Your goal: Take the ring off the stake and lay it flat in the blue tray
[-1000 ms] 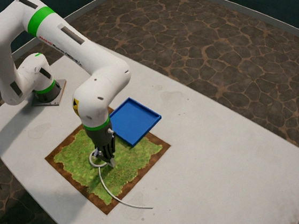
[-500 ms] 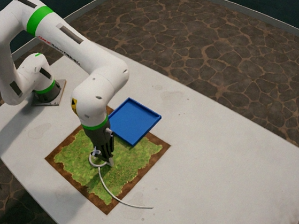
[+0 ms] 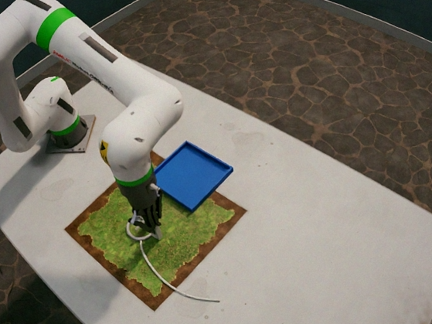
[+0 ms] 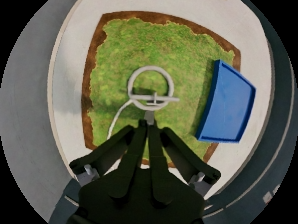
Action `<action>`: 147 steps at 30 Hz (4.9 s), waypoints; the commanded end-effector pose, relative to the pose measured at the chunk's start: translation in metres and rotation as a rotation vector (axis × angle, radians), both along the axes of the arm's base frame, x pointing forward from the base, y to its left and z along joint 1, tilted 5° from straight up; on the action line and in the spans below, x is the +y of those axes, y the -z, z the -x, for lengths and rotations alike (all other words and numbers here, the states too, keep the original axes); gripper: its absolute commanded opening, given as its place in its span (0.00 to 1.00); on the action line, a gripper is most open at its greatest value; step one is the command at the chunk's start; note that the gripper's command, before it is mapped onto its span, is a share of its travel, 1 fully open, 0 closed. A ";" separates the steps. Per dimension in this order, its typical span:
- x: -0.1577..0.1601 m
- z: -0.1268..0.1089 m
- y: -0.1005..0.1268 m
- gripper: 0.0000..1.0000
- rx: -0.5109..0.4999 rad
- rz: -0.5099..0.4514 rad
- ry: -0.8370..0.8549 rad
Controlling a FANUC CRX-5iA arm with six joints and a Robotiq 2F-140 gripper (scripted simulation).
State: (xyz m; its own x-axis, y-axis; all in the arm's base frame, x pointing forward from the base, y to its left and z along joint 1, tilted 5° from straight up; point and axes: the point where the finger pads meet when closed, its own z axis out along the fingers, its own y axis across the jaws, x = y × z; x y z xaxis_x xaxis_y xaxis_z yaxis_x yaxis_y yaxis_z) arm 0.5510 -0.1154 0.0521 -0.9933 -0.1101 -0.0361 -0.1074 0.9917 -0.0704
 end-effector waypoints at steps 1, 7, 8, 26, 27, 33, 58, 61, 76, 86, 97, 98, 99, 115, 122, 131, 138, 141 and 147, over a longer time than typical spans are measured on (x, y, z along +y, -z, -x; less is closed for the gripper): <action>0.000 0.001 -0.001 0.10 -0.002 0.000 0.000; -0.001 0.004 -0.001 0.10 -0.002 0.000 0.000; -0.001 0.004 -0.001 0.10 -0.002 0.000 0.000; 0.003 0.007 -0.056 0.10 -0.002 0.000 0.000; 0.003 0.007 -0.061 0.10 -0.002 0.000 0.000; 0.005 0.008 -0.084 0.10 -0.002 0.000 0.000; 0.005 0.008 -0.089 0.10 -0.002 0.000 0.000; 0.005 0.008 -0.089 0.10 -0.002 0.000 0.000; 0.005 0.008 -0.089 0.10 -0.002 0.000 0.000; 0.001 0.038 -0.090 0.10 -0.029 -0.019 0.411; -0.005 0.093 -0.087 0.10 -0.043 -0.058 0.875; -0.006 0.097 -0.087 0.10 -0.044 -0.062 0.919; -0.006 0.101 -0.086 0.10 -0.045 -0.065 0.964; -0.007 0.108 -0.085 0.16 -0.105 -0.070 1.565; -0.007 0.108 -0.085 0.16 -0.105 -0.070 1.565; -0.007 0.108 -0.085 0.16 -0.105 -0.070 1.565; -0.007 0.108 -0.085 0.16 -0.105 -0.070 1.565; -0.007 0.108 -0.085 0.16 -0.105 -0.070 1.565; -0.007 0.108 -0.085 0.16 -0.105 -0.070 1.565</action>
State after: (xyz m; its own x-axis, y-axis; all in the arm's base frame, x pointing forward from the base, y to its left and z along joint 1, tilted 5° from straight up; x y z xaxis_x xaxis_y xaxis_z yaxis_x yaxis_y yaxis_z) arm 0.4430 -0.1222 0.1365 -0.1079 0.9917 -0.0701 0.9932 0.1106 0.0365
